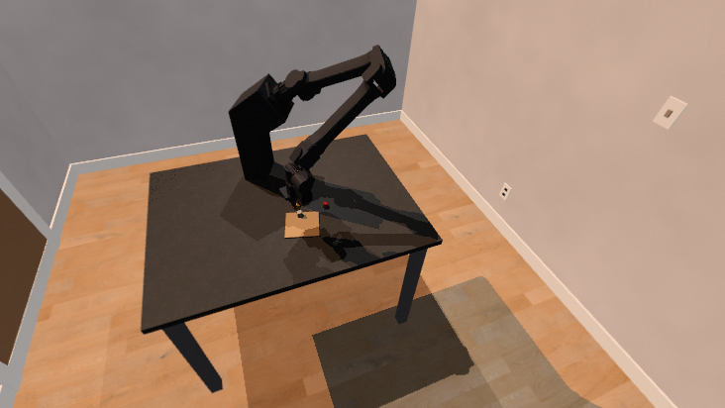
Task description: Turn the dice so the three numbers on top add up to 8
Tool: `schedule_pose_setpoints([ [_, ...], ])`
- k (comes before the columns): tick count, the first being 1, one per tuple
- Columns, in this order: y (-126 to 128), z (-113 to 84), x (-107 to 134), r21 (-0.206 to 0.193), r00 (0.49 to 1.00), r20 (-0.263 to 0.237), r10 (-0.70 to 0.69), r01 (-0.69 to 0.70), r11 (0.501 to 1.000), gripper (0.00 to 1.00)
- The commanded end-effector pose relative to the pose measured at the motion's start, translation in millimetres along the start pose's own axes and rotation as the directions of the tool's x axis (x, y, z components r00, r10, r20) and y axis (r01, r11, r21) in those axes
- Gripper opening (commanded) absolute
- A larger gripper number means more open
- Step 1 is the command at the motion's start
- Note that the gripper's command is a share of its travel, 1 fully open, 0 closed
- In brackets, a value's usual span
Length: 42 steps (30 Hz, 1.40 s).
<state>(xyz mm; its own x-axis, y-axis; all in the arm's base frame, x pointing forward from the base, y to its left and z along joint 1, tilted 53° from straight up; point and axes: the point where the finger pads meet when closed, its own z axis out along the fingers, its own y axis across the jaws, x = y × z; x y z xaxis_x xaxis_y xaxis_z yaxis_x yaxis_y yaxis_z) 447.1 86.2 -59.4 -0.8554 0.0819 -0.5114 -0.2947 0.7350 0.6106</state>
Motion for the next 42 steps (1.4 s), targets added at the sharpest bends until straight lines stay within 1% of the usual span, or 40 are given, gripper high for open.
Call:
schedule_pose_setpoints([
  [1, 19, 0.5, 2, -0.008, 0.983, -0.017, 0.182, -0.182, 0.983, 0.15],
  [5, 25, 0.6, -8, -0.013, 0.970, -0.005, 0.243, -0.243, 0.970, 0.15],
  [7, 19, 6.2, 4, -0.006, 0.962, -0.027, 0.271, -0.271, 0.962, 0.15],
  [21, 22, 3.9, -1, -0.010, 0.966, -0.015, 0.257, -0.257, 0.966, 0.15],
  [29, 20, 19.4, -3, -0.010, 0.967, -0.009, 0.256, -0.256, 0.967, 0.15],
  [31, 20, 19.4, -3, -0.010, 0.967, -0.009, 0.256, -0.256, 0.967, 0.15],
  [35, 20, 34.7, -3, -0.010, 0.967, -0.009, 0.256, -0.256, 0.967, 0.15],
  [42, 21, 68.7, -2, -0.011, 0.966, -0.010, 0.257, -0.257, 0.966, 0.15],
])
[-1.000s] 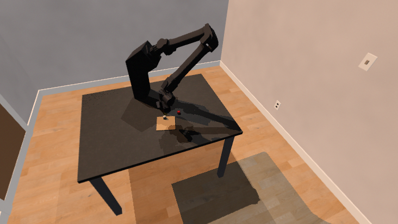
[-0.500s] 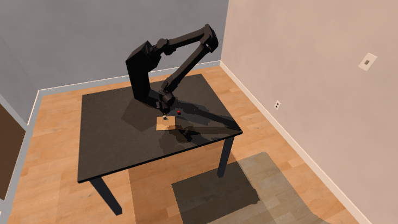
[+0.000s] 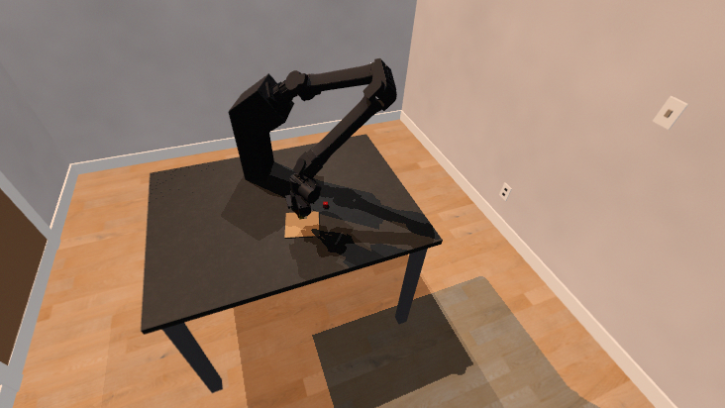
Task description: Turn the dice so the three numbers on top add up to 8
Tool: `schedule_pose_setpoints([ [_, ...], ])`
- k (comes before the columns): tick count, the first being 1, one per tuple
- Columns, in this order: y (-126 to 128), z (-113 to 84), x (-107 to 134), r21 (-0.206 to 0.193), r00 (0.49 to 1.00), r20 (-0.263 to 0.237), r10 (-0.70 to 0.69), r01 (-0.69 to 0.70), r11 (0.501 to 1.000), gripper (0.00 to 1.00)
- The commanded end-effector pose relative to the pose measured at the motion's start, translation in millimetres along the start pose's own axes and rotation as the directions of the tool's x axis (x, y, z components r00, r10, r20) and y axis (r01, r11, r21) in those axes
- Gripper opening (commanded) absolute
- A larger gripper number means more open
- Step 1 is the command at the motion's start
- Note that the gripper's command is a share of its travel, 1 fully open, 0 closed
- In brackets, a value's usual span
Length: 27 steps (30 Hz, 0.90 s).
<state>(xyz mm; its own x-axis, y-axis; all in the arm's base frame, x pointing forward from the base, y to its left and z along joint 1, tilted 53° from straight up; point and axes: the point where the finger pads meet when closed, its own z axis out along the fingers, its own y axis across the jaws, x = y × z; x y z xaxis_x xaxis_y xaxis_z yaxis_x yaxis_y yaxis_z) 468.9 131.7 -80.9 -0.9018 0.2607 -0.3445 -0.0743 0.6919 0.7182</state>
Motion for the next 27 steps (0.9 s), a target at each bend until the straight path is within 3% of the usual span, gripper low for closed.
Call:
schedule_pose_setpoints([
  [1, 6, 20.5, 4, -0.010, 1.000, -0.010, 0.010, -0.010, 1.000, 0.15],
  [12, 6, 48.0, 5, -0.011, 1.000, -0.010, 0.011, -0.011, 1.000, 0.15],
  [27, 10, 46.7, 5, -0.012, 1.000, -0.012, 0.006, -0.007, 1.000, 0.15],
])
